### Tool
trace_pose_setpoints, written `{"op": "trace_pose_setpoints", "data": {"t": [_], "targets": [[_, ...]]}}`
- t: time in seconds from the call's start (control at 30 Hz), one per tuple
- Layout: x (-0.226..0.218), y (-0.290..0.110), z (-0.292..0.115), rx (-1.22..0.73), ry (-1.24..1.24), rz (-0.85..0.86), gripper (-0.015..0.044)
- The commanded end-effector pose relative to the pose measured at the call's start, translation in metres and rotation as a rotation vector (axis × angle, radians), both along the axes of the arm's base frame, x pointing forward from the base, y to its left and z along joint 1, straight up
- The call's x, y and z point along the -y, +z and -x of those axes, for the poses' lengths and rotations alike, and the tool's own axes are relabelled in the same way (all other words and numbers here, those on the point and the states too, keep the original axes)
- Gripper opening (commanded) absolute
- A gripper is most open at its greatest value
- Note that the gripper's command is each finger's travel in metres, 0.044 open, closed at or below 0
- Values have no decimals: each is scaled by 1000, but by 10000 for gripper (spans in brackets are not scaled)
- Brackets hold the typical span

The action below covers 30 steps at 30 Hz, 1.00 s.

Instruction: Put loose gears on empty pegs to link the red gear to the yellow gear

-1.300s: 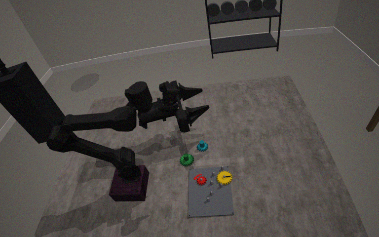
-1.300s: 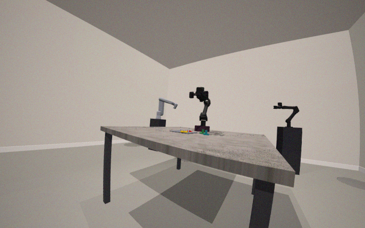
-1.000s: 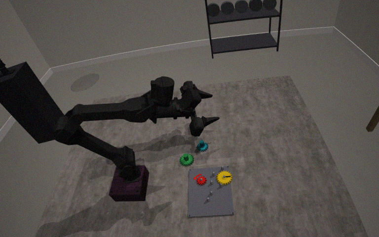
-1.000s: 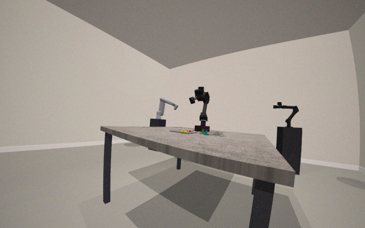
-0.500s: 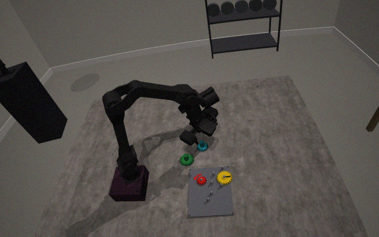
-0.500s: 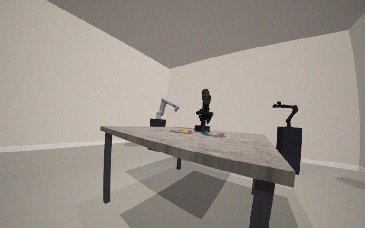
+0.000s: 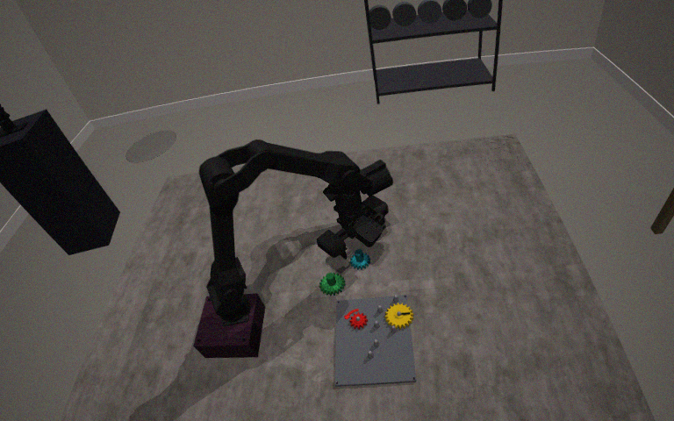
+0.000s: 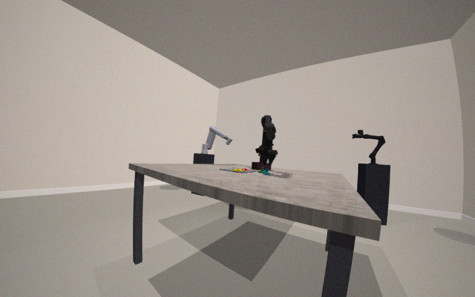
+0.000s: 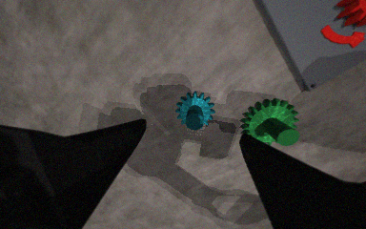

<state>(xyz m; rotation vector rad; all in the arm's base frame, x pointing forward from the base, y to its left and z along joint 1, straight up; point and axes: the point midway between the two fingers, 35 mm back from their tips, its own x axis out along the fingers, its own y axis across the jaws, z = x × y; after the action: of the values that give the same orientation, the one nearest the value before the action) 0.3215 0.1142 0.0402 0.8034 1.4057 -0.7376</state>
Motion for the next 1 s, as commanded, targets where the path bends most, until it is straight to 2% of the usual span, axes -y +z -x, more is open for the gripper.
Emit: {"op": "trace_pose_setpoints", "data": {"t": [0.0,0.8,0.97], "targets": [[1,-6,1,-8,-5,9,440],[1,-32,1,-8,-5,9,440],[1,-32,1,-8,-5,9,309]]}}
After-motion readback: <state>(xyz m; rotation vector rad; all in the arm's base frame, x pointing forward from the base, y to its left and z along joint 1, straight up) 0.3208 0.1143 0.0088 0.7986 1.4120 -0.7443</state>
